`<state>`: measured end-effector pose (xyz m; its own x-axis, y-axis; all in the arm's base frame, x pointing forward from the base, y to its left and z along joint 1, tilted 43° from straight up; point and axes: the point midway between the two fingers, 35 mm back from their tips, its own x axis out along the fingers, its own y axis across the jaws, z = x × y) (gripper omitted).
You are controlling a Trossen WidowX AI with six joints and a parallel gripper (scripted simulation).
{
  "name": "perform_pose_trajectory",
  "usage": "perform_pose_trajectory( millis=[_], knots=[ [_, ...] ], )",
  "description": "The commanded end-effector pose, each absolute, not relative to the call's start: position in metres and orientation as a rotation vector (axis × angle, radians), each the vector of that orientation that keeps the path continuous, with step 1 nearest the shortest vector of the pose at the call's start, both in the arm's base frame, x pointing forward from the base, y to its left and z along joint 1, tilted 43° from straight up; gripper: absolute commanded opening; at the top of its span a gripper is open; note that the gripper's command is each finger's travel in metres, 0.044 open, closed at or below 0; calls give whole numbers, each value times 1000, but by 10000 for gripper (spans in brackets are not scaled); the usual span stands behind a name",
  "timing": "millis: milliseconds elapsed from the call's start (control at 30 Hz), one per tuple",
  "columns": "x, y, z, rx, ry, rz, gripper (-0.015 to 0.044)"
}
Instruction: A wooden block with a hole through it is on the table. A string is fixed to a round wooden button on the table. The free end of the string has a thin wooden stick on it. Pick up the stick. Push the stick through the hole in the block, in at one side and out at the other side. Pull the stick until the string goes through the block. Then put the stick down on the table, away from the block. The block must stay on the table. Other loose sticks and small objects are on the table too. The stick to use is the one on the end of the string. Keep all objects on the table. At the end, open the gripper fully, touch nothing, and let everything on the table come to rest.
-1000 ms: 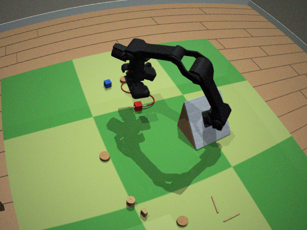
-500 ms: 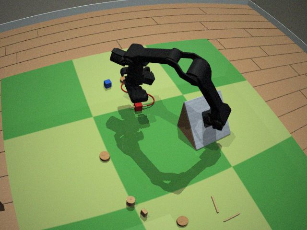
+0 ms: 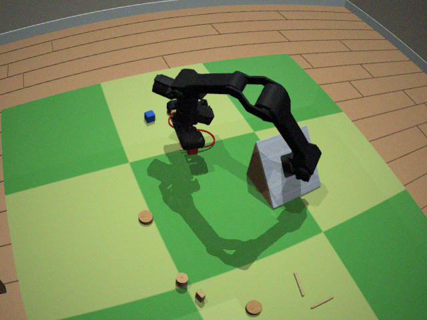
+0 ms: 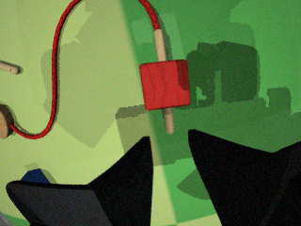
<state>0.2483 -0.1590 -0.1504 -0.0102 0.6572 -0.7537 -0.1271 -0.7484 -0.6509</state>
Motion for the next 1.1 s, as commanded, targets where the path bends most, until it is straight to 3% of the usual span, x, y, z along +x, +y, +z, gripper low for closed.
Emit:
perform_pose_trajectory(
  millis=[0,900,1067],
  knots=[
    [245,-149,-158,-1693,-556,1815,120],
    [243,-135,-172,-1693,-557,1814,120],
    [244,-136,-171,-1699,-559,1817,0]
  ],
)
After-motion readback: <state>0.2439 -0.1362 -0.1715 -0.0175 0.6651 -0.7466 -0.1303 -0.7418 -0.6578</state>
